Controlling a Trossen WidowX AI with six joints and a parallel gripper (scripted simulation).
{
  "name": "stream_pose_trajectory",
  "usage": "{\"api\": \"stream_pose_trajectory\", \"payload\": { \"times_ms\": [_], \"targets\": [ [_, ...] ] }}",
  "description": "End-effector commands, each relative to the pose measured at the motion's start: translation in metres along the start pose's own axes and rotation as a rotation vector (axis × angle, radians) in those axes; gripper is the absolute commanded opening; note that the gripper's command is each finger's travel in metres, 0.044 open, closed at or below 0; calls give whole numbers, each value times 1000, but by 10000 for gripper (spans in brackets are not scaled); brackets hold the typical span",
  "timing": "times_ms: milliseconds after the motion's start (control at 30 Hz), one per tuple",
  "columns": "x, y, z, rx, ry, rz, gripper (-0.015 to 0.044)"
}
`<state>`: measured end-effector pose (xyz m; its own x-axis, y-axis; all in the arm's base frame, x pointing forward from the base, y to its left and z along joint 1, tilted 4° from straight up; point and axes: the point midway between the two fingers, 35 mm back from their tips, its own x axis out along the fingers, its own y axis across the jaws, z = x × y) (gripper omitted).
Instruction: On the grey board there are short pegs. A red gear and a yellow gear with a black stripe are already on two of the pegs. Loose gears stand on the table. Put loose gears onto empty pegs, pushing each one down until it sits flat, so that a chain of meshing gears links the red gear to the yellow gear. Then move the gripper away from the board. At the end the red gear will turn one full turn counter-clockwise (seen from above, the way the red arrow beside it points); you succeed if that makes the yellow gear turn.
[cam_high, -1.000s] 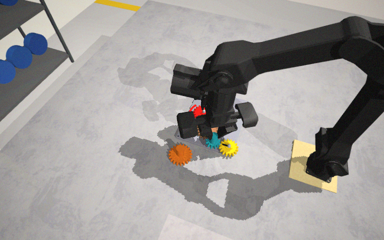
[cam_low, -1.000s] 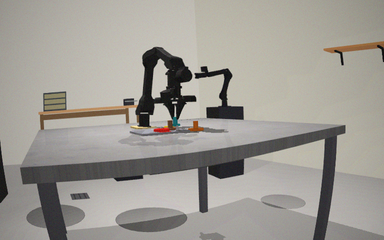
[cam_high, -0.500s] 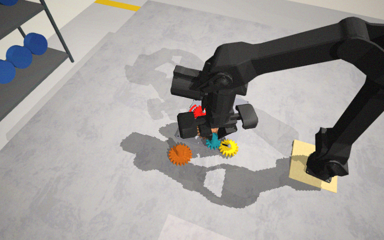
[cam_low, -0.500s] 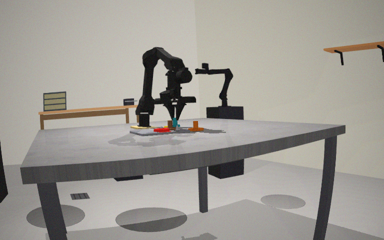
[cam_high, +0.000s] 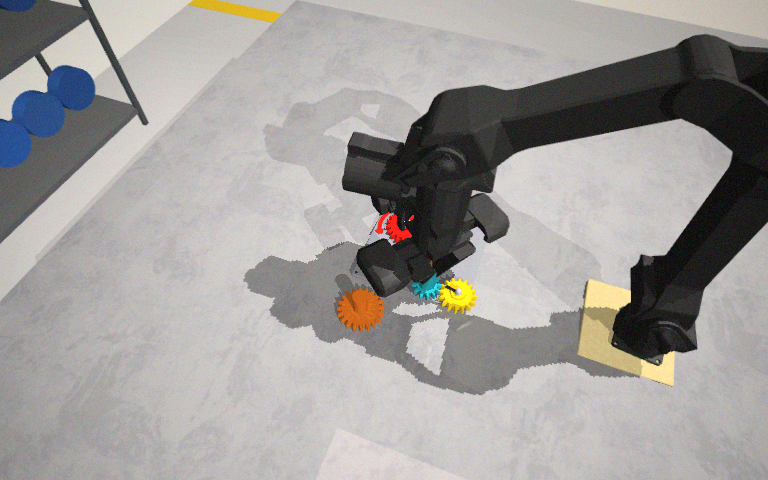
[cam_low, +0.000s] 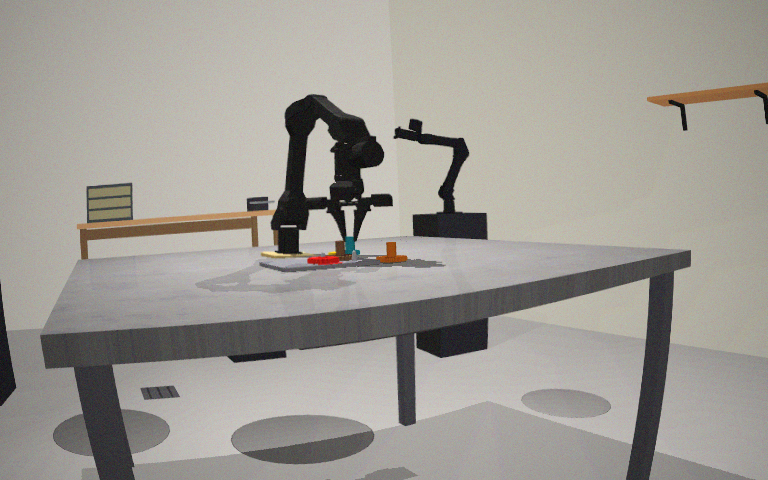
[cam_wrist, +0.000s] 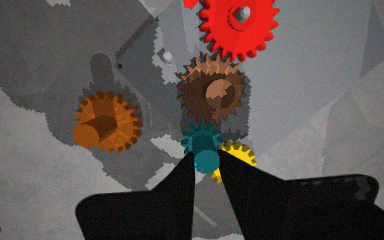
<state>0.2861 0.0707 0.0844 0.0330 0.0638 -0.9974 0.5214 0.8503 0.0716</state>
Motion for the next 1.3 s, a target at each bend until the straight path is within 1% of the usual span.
{"api": "stream_pose_trajectory", "payload": {
  "times_ms": [0,233,700,900,1067,1100,1267],
  "targets": [
    [1,0,0,-11,2,0,0],
    [3,1,-1,106,2,0,0],
    [5,0,0,472,2,0,0],
    [5,1,0,442,2,0,0],
    [4,1,0,390,2,0,131],
    [3,1,0,371,2,0,140],
    [-4,1,0,313,2,0,140]
  ]
}}
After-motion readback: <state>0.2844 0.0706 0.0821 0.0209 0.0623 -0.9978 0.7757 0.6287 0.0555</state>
